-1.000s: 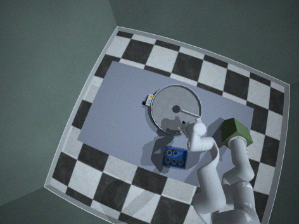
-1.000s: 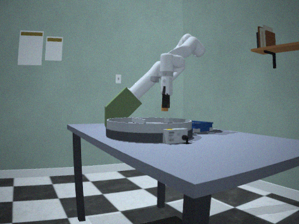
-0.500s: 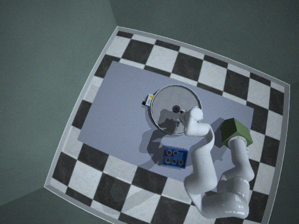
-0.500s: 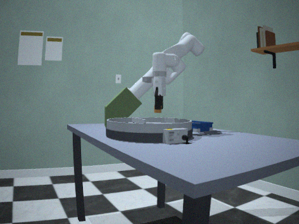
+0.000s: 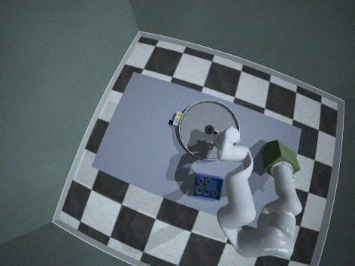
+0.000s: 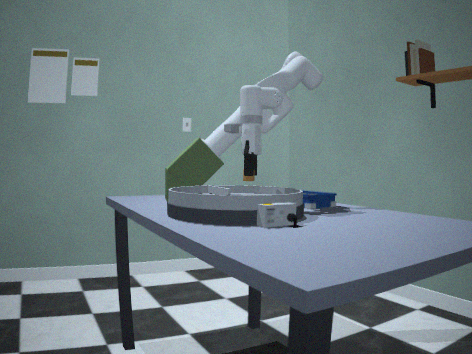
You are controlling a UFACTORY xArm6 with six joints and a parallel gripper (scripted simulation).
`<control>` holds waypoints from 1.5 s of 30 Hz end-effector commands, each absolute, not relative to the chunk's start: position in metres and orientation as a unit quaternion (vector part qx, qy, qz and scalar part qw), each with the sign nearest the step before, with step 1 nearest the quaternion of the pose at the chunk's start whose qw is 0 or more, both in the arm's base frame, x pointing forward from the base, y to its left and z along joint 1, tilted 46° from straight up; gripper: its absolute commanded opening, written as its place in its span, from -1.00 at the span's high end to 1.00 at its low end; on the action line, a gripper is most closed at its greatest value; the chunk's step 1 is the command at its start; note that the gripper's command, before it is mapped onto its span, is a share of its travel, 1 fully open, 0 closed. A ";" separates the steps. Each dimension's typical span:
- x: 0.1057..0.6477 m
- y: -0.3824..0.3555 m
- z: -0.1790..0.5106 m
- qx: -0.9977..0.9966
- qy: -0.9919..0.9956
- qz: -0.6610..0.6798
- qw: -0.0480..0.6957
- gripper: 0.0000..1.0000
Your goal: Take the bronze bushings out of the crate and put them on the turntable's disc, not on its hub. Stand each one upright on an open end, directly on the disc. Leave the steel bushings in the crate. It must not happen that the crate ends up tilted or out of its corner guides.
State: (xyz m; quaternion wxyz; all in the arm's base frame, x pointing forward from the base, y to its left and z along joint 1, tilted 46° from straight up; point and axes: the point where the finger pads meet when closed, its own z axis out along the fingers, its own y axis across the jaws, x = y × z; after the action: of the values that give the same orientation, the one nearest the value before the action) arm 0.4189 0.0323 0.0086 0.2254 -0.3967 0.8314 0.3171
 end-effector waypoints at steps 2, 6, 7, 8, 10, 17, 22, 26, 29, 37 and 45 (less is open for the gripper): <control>0.422 0.043 -0.003 -0.397 0.832 0.316 0.226 1.00; 0.422 0.043 -0.003 -0.397 0.832 0.316 0.226 1.00; 0.422 0.043 -0.003 -0.397 0.832 0.316 0.226 1.00; 0.422 0.043 -0.003 -0.397 0.832 0.316 0.226 1.00; 0.422 0.043 -0.003 -0.397 0.832 0.316 0.226 1.00; 0.422 0.043 -0.003 -0.397 0.832 0.316 0.226 1.00; 0.423 0.047 -0.007 -0.397 0.832 0.316 0.226 1.00; 0.424 0.052 -0.012 -0.397 0.832 0.316 0.226 1.00; 0.424 0.053 -0.013 -0.397 0.832 0.316 0.226 1.00; 0.425 0.061 -0.020 -0.397 0.832 0.316 0.226 1.00; 0.425 0.061 -0.021 -0.397 0.832 0.316 0.226 1.00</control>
State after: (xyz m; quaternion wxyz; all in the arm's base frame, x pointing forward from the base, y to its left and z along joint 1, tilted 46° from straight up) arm 0.4242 0.0617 -0.0211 0.2253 -0.3967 0.8314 0.3173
